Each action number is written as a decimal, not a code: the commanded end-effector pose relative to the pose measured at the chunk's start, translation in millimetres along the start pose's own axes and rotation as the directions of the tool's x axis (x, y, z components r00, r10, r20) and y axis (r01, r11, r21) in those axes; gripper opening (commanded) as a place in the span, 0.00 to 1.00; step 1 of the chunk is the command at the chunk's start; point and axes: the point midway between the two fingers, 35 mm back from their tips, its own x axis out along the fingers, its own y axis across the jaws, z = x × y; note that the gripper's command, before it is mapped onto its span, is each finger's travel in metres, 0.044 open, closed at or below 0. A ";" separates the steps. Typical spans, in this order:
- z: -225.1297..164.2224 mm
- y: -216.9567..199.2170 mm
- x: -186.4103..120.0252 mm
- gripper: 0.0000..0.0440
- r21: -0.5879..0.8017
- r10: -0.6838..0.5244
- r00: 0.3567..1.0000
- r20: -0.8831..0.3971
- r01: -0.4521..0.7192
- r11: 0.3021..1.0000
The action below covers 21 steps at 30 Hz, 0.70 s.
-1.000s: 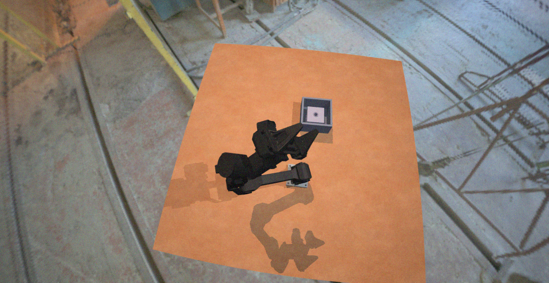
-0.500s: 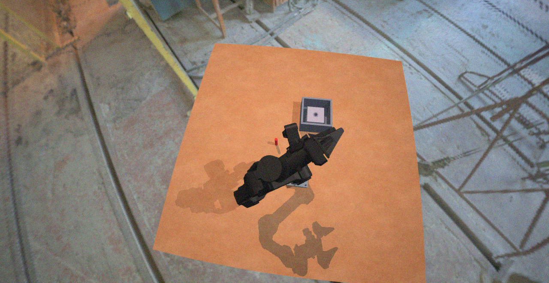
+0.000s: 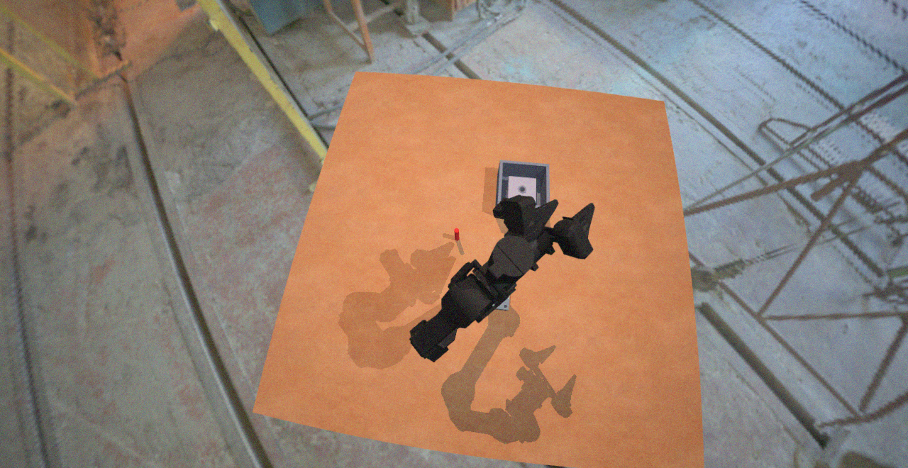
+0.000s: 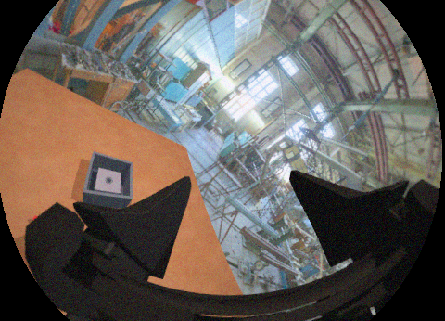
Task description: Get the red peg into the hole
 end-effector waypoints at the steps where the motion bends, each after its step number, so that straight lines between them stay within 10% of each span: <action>1: -8.8 21.1 19.4 1.00 0.102 0.117 0.993 -0.020 -0.114 0.988; 21: -17.6 133.8 65.2 1.00 0.500 0.587 0.804 -0.088 -0.474 0.725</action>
